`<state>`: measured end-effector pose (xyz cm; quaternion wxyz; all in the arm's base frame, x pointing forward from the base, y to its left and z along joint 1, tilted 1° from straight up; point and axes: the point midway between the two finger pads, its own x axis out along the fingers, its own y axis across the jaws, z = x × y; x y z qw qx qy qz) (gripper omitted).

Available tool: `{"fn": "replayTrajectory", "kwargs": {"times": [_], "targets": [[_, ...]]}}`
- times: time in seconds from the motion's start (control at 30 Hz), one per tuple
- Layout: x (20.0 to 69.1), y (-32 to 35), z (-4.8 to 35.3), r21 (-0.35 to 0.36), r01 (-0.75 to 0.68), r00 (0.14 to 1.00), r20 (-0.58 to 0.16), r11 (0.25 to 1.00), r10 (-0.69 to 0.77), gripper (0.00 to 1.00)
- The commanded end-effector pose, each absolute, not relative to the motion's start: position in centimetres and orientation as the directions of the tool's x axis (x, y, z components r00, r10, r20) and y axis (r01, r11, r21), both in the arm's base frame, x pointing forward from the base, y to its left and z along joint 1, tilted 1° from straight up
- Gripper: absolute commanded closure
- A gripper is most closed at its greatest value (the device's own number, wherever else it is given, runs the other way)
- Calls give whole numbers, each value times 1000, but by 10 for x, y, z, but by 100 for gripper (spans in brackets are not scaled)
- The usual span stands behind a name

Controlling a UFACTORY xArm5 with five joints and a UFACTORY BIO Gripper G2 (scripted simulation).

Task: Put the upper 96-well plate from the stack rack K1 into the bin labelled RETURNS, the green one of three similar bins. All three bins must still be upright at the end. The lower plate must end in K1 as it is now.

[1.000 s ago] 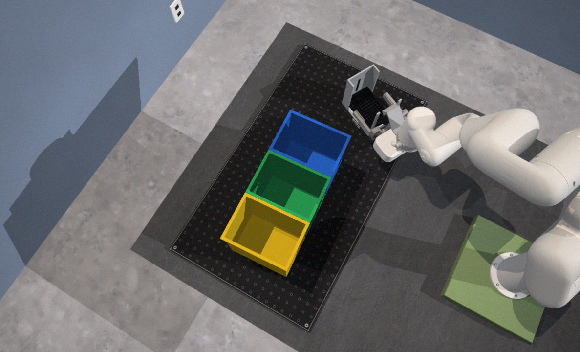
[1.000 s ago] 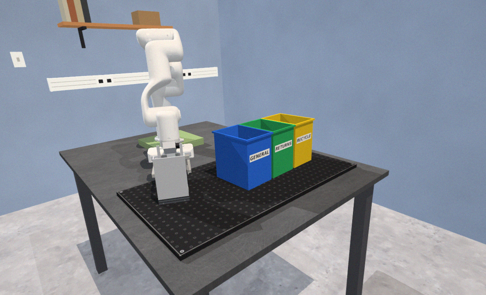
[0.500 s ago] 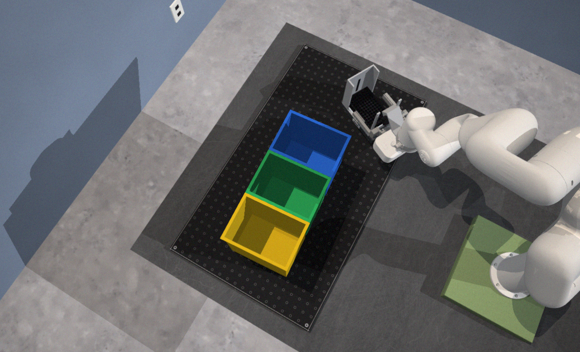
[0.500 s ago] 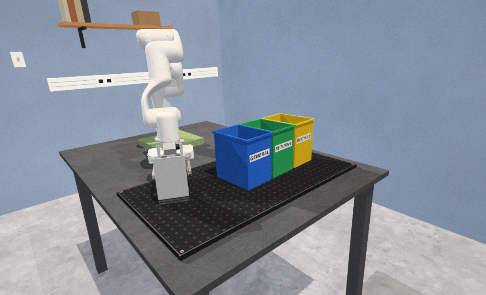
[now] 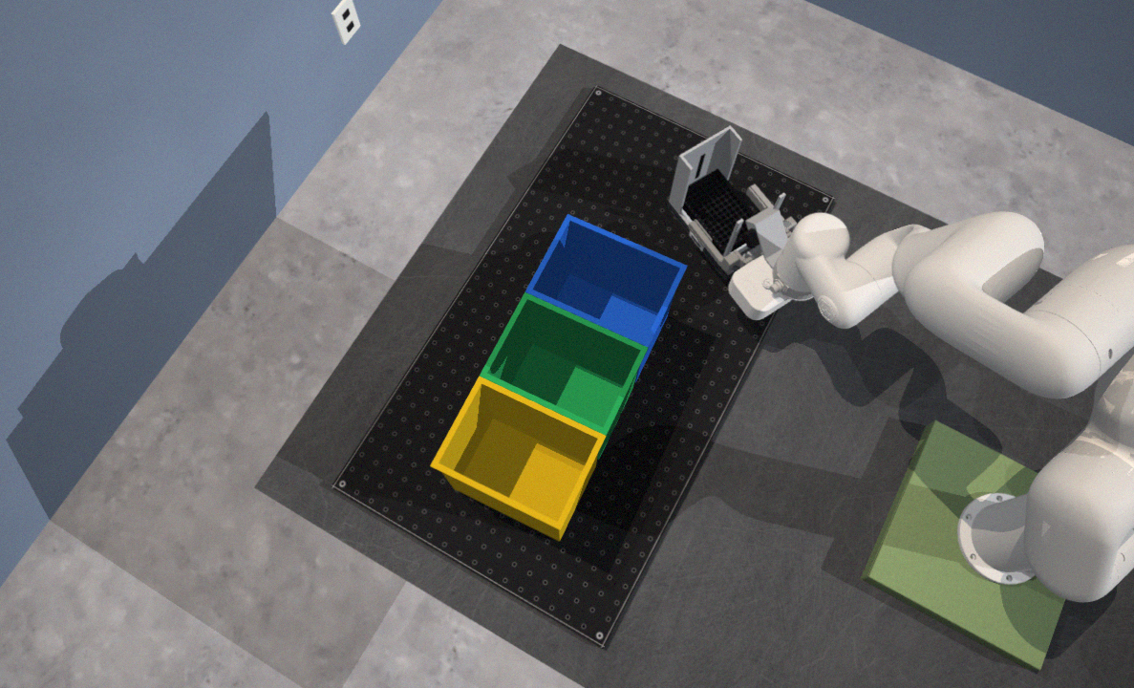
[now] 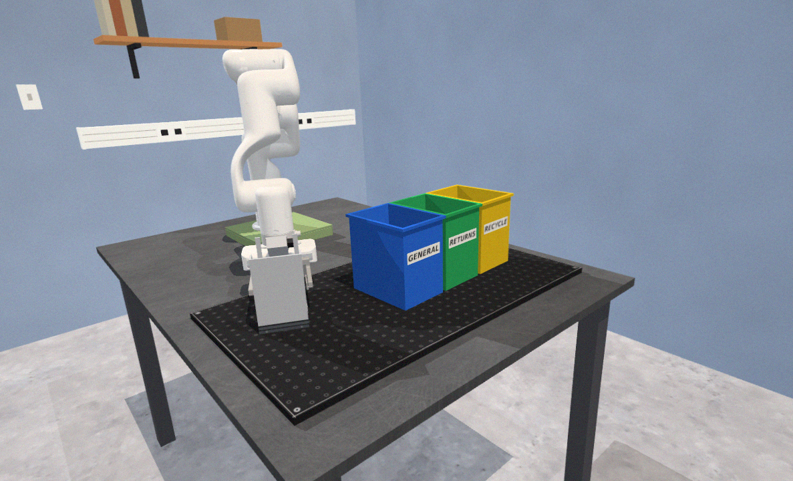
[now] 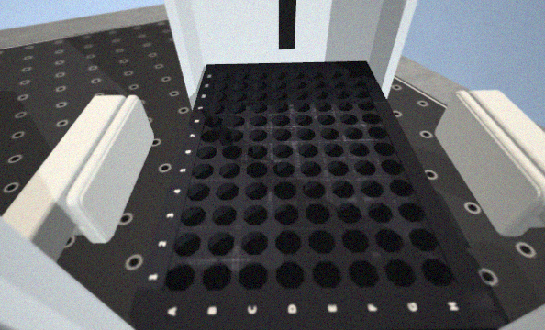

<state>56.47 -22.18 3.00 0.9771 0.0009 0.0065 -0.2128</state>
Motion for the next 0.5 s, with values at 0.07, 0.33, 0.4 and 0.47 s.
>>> {"fn": "replayTrajectory", "kwargs": {"times": [0.07,0.33,0.4,0.47], "targets": [[565,-222,27,-9,416,909,-10,909,-416,63],[565,-222,23,-9,416,909,-10,909,-416,63],[565,-222,23,-9,416,909,-10,909,-416,63],[565,-222,23,-9,416,909,-10,909,-416,63]]}}
